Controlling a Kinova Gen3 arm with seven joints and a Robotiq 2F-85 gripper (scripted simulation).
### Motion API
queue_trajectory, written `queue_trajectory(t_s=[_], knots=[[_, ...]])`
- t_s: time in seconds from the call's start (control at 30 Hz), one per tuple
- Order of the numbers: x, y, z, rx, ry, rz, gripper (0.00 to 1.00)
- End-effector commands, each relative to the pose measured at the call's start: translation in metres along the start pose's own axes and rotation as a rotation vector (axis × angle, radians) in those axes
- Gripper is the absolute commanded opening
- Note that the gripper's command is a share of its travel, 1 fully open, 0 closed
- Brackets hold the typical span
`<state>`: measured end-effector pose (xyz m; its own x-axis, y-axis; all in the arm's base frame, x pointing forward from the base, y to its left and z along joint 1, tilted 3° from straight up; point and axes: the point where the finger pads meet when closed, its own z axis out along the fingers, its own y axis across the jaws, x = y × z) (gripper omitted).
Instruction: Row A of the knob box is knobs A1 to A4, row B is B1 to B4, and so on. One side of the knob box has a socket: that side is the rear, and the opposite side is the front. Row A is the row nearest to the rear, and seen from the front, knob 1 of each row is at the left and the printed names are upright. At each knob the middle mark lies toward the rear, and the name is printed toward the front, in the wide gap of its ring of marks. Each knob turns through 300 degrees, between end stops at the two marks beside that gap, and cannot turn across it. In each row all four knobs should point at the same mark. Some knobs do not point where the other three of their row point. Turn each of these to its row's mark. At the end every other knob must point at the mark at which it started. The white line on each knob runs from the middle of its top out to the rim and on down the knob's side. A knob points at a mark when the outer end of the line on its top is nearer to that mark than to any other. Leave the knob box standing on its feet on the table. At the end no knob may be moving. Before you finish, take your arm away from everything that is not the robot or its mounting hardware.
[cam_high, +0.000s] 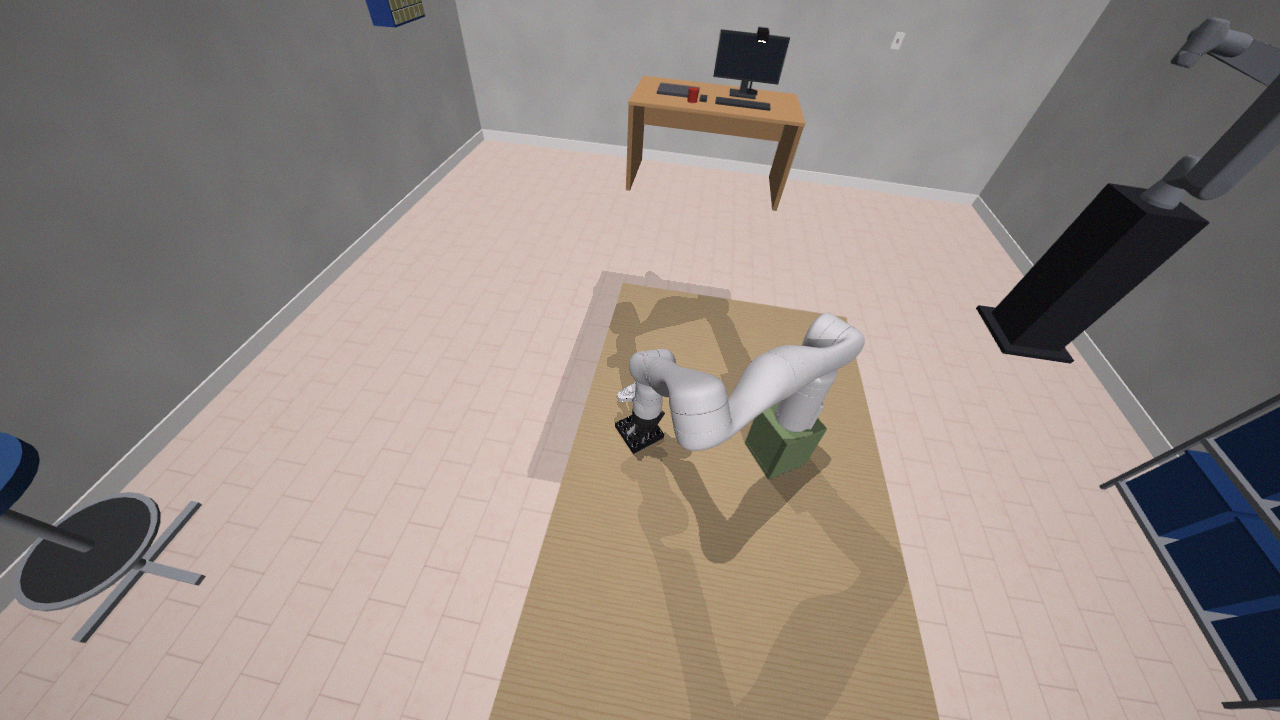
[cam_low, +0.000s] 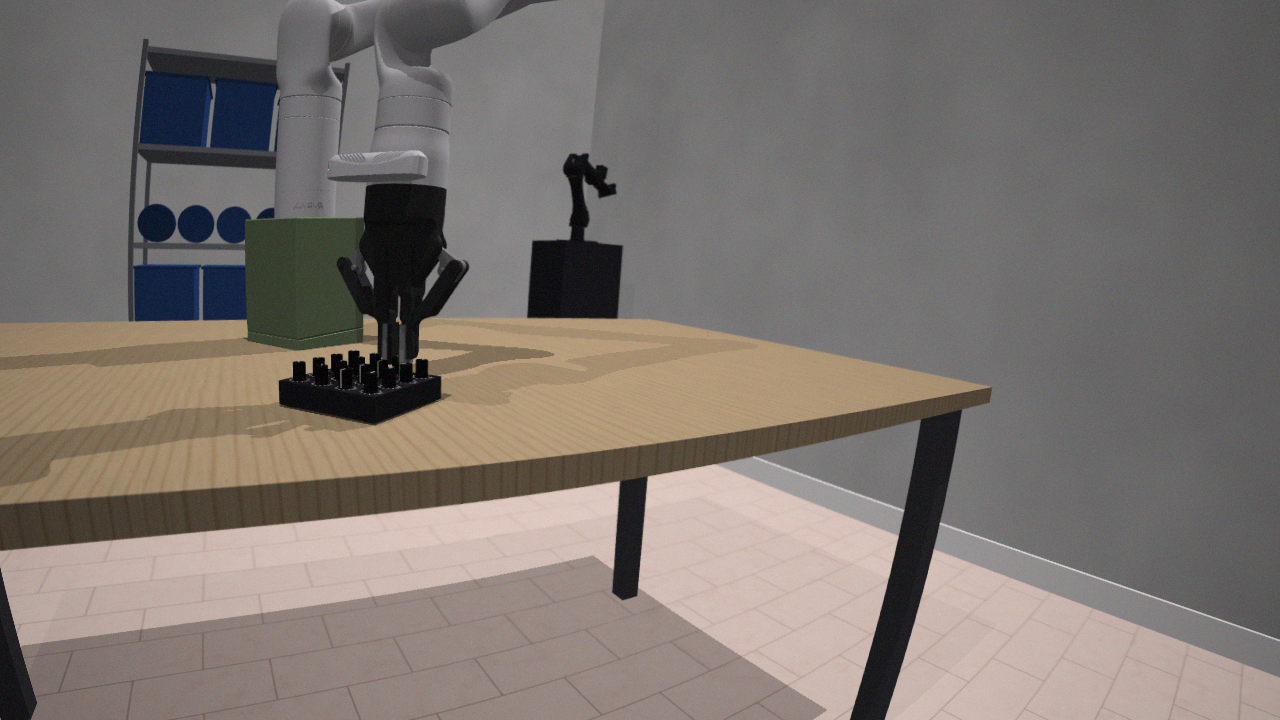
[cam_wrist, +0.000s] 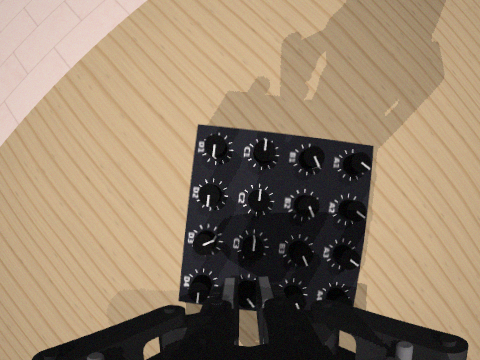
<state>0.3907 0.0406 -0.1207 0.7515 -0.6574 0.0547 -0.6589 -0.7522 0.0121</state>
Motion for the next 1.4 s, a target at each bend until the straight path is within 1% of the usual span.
queue_trajectory(t_s=[0.0,0.3,0.37,0.87,0.93,1.37], knots=[[0.0017,-0.0004,0.0011,0.002,0.002,-0.044,0.08],[0.0017,-0.0004,0.0010,0.001,0.003,-0.167,0.08],[0.0017,-0.0004,0.0010,0.001,0.003,-0.167,0.08],[0.0016,-0.0003,0.0010,0.001,0.003,-0.414,0.08],[0.0016,-0.0003,0.0010,0.001,0.003,-0.414,0.08],[0.0016,-0.0004,0.0010,0.001,0.003,-0.652,0.08]])
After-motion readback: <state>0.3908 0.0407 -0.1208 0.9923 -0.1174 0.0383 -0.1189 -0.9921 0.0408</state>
